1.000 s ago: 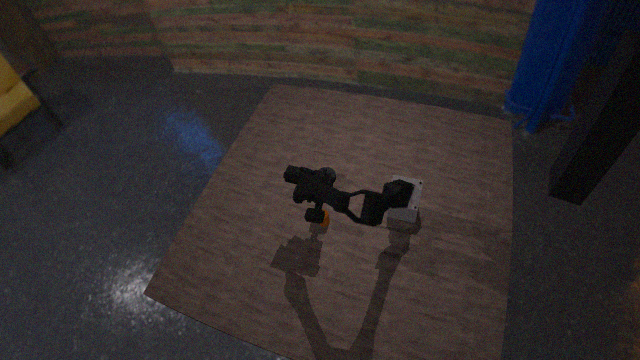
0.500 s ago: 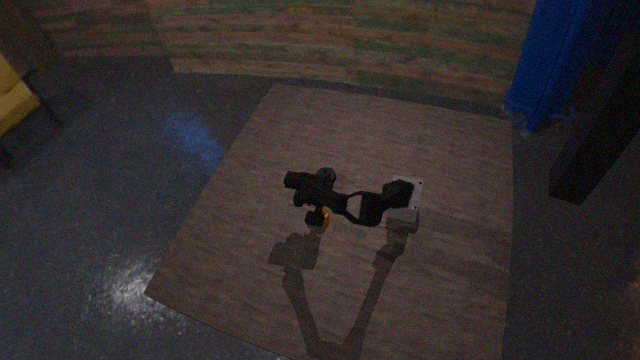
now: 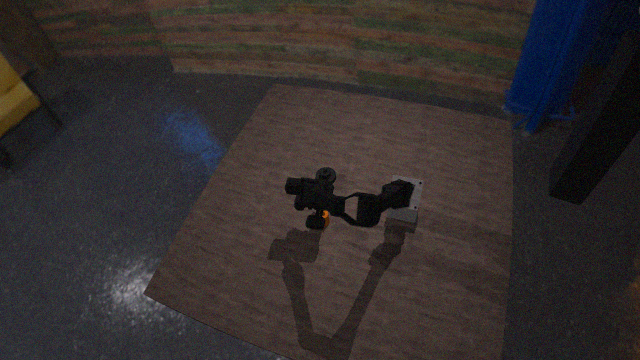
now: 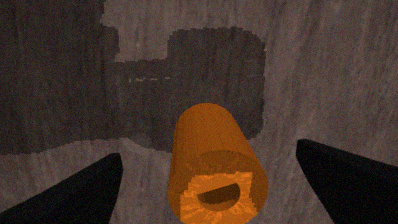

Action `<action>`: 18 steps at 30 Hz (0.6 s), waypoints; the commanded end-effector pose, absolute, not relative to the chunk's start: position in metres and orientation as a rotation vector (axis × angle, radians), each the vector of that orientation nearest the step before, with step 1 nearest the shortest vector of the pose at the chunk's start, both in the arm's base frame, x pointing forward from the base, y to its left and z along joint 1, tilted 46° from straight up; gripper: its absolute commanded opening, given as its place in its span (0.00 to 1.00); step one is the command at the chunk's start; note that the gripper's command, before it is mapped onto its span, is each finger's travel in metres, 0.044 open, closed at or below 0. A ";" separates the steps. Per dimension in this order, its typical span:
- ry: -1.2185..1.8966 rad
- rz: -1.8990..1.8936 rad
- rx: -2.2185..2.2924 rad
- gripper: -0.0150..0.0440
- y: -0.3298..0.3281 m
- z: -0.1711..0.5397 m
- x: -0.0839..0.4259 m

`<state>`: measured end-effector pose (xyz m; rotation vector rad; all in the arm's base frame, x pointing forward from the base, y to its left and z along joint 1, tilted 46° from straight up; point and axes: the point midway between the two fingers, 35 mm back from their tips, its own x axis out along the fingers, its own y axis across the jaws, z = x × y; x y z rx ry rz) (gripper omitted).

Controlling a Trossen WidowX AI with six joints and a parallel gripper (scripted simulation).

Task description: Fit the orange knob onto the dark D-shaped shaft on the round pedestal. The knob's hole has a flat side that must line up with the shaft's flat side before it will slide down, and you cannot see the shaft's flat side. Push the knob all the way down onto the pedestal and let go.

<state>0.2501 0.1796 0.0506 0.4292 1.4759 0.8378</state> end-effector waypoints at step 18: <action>1.487 0.834 0.435 0.78 0.197 0.032 0.244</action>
